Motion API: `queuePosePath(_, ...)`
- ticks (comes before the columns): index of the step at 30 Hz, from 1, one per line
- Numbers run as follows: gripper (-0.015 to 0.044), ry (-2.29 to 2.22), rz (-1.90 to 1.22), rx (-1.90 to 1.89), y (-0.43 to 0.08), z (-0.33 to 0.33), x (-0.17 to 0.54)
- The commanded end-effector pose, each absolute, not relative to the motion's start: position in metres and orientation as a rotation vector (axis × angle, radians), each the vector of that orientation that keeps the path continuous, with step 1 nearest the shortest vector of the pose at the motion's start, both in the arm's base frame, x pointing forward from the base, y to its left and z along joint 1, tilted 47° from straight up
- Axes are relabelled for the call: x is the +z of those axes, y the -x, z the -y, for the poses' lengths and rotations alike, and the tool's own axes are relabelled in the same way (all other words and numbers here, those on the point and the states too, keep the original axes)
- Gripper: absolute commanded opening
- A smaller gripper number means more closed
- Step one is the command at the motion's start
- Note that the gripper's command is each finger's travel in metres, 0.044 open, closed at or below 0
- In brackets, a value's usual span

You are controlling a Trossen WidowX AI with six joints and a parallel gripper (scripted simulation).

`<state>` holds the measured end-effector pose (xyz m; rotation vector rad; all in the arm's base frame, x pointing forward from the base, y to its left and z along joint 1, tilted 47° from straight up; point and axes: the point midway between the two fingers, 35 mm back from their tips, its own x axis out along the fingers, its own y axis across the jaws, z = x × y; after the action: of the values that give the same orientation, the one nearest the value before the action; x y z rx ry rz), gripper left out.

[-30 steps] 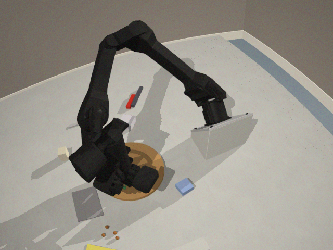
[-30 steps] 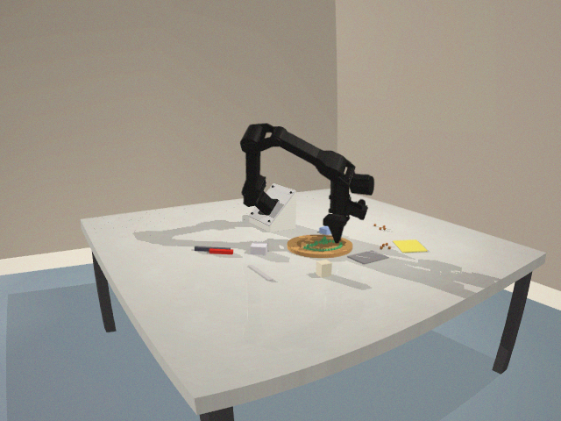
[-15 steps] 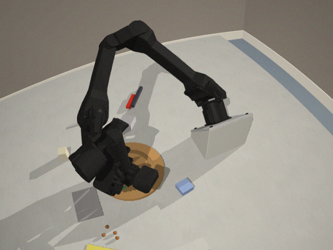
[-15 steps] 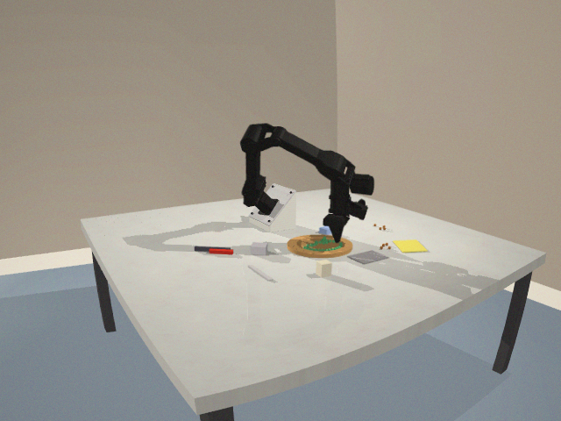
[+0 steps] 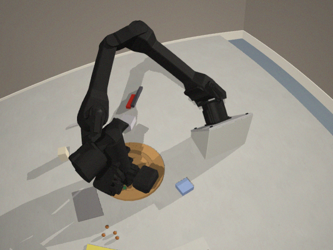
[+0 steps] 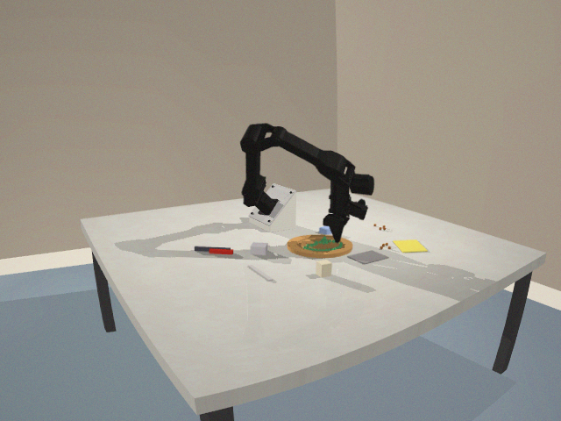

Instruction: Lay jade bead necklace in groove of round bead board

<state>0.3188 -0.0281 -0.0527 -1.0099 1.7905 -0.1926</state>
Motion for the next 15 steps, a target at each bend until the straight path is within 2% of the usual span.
queuePosePath(1, 0.0000, 1.009, -1.790, -0.193, -0.3189, 0.0279, -0.0524)
queuePosePath(15, 0.0000, 1.019, -1.793, -0.192, -0.3191, 0.0239, -0.0484)
